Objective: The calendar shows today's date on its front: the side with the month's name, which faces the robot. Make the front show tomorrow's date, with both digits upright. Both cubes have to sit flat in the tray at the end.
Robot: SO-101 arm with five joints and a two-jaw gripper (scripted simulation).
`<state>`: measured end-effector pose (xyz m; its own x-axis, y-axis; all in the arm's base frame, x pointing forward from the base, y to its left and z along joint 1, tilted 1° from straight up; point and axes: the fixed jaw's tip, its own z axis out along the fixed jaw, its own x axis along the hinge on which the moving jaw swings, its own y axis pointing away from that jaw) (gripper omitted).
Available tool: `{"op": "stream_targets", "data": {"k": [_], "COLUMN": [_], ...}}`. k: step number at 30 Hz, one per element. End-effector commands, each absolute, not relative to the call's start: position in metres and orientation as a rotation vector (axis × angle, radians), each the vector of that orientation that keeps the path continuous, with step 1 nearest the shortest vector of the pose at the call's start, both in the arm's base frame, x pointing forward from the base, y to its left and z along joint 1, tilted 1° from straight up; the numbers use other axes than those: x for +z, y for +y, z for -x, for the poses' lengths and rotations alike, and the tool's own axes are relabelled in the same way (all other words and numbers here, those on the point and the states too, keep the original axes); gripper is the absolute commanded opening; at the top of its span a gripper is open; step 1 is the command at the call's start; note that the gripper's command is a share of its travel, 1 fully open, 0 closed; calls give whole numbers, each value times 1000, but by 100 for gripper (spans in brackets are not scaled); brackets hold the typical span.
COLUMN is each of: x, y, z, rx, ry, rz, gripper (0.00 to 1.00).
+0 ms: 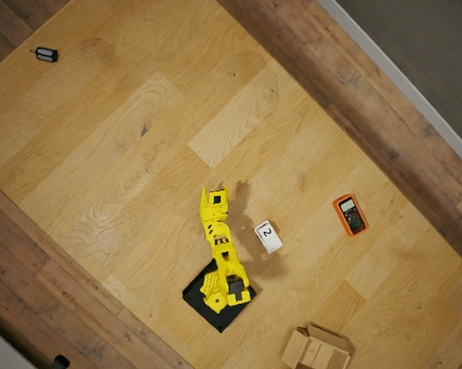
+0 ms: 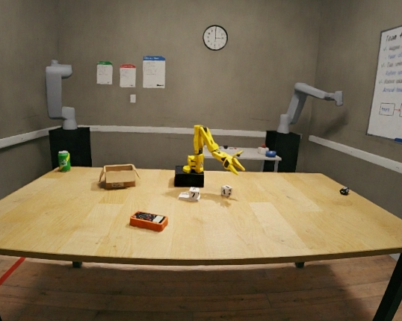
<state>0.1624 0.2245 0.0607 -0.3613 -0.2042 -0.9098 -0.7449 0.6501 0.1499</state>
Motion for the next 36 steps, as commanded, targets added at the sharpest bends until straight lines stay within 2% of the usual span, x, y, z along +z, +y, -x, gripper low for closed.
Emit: {"op": "stream_targets", "data": {"k": [1,25,30,36], "x": [84,90,77,42], "y": [219,213,211,204], "z": [-153,-148,-147,-141], "rx": [595,578,557,522], "ry": [2169,2260,2298,2350], "rz": [795,785,795,813], "gripper": [35,35,35,35]}}
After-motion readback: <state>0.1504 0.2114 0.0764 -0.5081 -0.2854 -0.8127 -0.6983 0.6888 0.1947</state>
